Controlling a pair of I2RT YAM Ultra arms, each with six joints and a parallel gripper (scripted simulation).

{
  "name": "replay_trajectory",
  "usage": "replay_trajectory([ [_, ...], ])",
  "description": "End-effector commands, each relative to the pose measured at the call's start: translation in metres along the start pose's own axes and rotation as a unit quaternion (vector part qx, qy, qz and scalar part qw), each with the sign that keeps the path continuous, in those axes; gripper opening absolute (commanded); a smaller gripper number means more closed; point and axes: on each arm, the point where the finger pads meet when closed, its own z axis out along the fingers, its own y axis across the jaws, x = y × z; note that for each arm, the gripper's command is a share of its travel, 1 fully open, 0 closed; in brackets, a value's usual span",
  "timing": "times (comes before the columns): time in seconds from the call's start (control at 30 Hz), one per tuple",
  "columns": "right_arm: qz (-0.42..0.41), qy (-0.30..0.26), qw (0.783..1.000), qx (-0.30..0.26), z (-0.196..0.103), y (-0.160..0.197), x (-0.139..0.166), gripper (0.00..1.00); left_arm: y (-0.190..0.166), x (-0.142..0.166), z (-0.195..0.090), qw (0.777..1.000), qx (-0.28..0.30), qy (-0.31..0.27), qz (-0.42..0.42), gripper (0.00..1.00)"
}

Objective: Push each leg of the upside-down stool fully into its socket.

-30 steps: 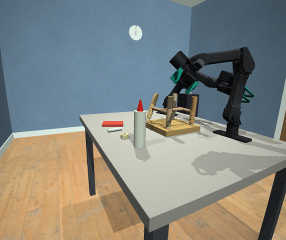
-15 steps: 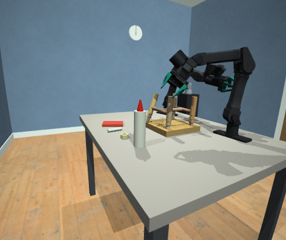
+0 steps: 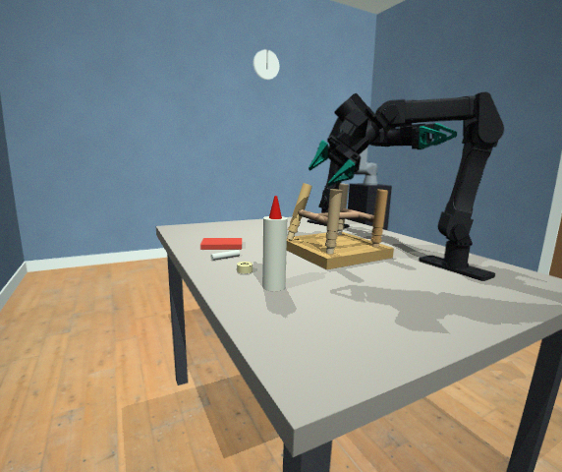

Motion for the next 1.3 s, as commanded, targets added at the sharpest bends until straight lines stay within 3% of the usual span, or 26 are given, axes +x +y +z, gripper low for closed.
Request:
replay_trajectory([
  [0.0, -0.046, -0.066, 0.997, -0.001, -0.019, 0.0, -0.063, 0.69, -0.022, 0.009, -0.026, 0.997, 0.044, 0.033, 0.061, 0.69],
  [0.1, -0.052, -0.068, 0.996, 0.003, -0.022, -0.004, -0.066, 0.69, -0.025, 0.017, -0.024, 0.995, 0.048, 0.046, 0.08, 0.69],
  [0.13, -0.049, -0.046, 0.998, 0.007, -0.017, -0.009, -0.052, 0.69, -0.027, 0.02, -0.027, 0.993, 0.054, 0.051, 0.092, 0.69],
  [0.2, -0.062, -0.064, 0.996, 0.011, -0.03, -0.01, -0.07, 0.69, -0.034, 0.025, -0.037, 0.989, 0.073, 0.06, 0.112, 0.69],
  [0.27, -0.088, -0.113, 0.99, 0.016, -0.045, -0.008, -0.109, 0.69, -0.041, 0.036, -0.043, 0.984, 0.089, 0.076, 0.137, 0.69],
  [0.47, -0.128, -0.149, 0.98, 0.035, -0.073, -0.016, -0.145, 0.69, -0.057, 0.062, -0.062, 0.962, 0.136, 0.114, 0.208, 0.69],
  [0.57, -0.16, -0.193, 0.967, 0.048, -0.1, -0.013, -0.183, 0.69, -0.066, 0.077, -0.076, 0.945, 0.169, 0.133, 0.247, 0.69],
  [0.67, -0.165, -0.186, 0.967, 0.053, -0.099, -0.019, -0.18, 0.69, -0.068, 0.086, -0.075, 0.937, 0.173, 0.145, 0.266, 0.69],
  [0.77, -0.142, -0.108, 0.982, 0.07, -0.075, -0.052, -0.12, 0.69, -0.063, 0.101, -0.063, 0.929, 0.159, 0.163, 0.291, 0.69],
  [0.8, -0.144, -0.107, 0.979, 0.098, -0.082, -0.07, -0.125, 0.69, -0.058, 0.103, -0.064, 0.926, 0.155, 0.166, 0.302, 0.69],
  [0.83, -0.173, -0.162, 0.966, 0.102, -0.11, -0.057, -0.181, 0.69, -0.062, 0.097, -0.08, 0.92, 0.177, 0.156, 0.314, 0.69],
  [0.9, -0.205, -0.177, 0.957, 0.106, -0.133, -0.056, -0.205, 0.69, -0.045, 0.114, -0.079, 0.898, 0.179, 0.173, 0.364, 0.69],
  [1.13, -0.246, -0.126, 0.945, 0.176, -0.154, -0.134, -0.203, 0.69, -0.035, 0.14, -0.088, 0.827, 0.211, 0.198, 0.481, 0.69],
  [1.2, -0.246, -0.126, 0.945, 0.176, -0.154, -0.134, -0.203, 0.69, -0.035, 0.14, -0.088, 0.827, 0.211, 0.198, 0.481, 0.69],
  [1.27, -0.26, -0.12, 0.937, 0.197, -0.169, -0.151, -0.21, 0.69, -0.027, 0.148, -0.09, 0.805, 0.218, 0.207, 0.512, 0.69],
])
